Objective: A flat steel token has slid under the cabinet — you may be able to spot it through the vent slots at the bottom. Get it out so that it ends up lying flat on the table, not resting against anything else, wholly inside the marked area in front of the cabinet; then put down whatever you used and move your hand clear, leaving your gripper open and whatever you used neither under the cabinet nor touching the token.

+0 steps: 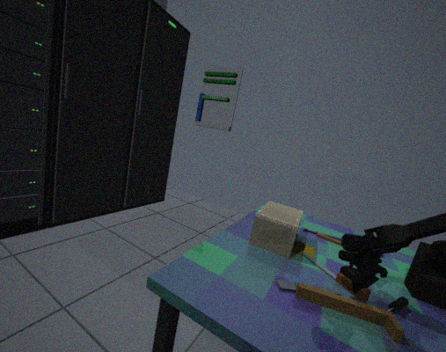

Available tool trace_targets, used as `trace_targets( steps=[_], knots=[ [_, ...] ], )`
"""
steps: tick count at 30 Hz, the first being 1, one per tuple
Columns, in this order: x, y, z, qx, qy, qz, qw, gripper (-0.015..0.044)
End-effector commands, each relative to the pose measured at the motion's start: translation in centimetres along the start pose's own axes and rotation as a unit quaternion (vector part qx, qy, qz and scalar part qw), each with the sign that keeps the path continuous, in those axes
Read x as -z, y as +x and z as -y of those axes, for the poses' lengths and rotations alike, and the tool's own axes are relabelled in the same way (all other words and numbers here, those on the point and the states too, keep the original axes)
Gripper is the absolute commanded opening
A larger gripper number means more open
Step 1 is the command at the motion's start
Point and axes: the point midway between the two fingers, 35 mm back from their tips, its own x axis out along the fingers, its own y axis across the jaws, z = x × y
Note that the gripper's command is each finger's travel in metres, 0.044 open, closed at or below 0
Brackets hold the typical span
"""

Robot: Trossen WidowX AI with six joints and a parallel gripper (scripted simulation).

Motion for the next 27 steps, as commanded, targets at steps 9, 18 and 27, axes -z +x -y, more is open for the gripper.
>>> trace_targets(
  steps=[9, 18, 27],
  knots=[
    [-1.6, -0.2, -0.2, -0.002, -0.004, 0.002, 1.0, 0.0],
    [-1.8, 0.0, 0.0, 0.0, -0.004, 0.0, 1.0, 0.0105],
    [-1.8, 0.0, 0.0, -0.002, -0.004, 0.002, 1.0, 0.0253]
  ],
)
